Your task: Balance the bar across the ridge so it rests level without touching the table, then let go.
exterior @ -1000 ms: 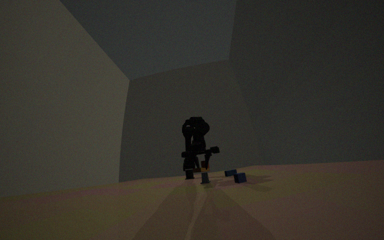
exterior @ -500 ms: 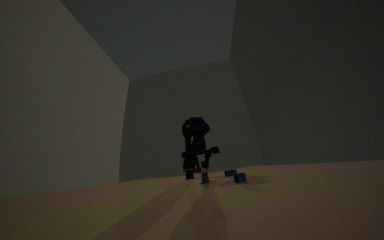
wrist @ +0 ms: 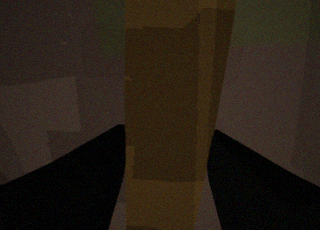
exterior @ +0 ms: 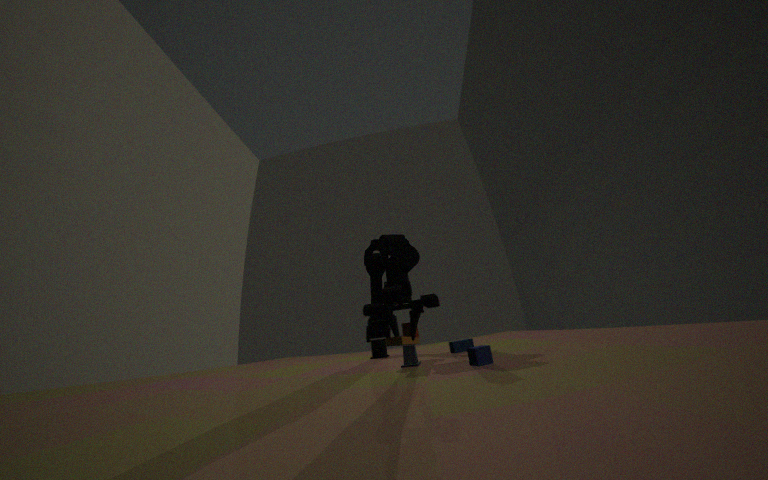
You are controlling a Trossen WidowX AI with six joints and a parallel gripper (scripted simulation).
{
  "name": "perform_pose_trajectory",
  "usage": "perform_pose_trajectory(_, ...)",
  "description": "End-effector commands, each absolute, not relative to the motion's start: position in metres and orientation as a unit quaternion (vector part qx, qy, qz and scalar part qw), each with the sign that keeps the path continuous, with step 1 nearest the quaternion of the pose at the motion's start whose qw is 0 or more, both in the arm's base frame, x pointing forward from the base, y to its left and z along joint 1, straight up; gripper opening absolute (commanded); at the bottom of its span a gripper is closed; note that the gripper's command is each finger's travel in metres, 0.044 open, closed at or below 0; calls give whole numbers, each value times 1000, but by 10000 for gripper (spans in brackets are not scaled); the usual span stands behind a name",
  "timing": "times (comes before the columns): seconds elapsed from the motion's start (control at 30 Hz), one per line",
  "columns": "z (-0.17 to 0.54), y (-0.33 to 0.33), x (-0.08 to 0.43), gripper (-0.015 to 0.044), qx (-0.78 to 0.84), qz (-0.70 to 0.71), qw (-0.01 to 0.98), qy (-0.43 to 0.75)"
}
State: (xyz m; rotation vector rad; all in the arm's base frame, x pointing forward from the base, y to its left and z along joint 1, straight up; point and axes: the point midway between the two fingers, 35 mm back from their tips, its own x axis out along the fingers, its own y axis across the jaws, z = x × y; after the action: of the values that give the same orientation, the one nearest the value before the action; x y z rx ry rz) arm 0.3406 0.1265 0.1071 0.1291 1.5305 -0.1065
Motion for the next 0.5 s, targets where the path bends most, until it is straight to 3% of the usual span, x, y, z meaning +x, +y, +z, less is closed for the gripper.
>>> perform_pose_trajectory(0.0,106,127,340,0,59,-47,718,692)
perform_pose_trajectory(0.47,105,127,340,0,59,-47,718,692)
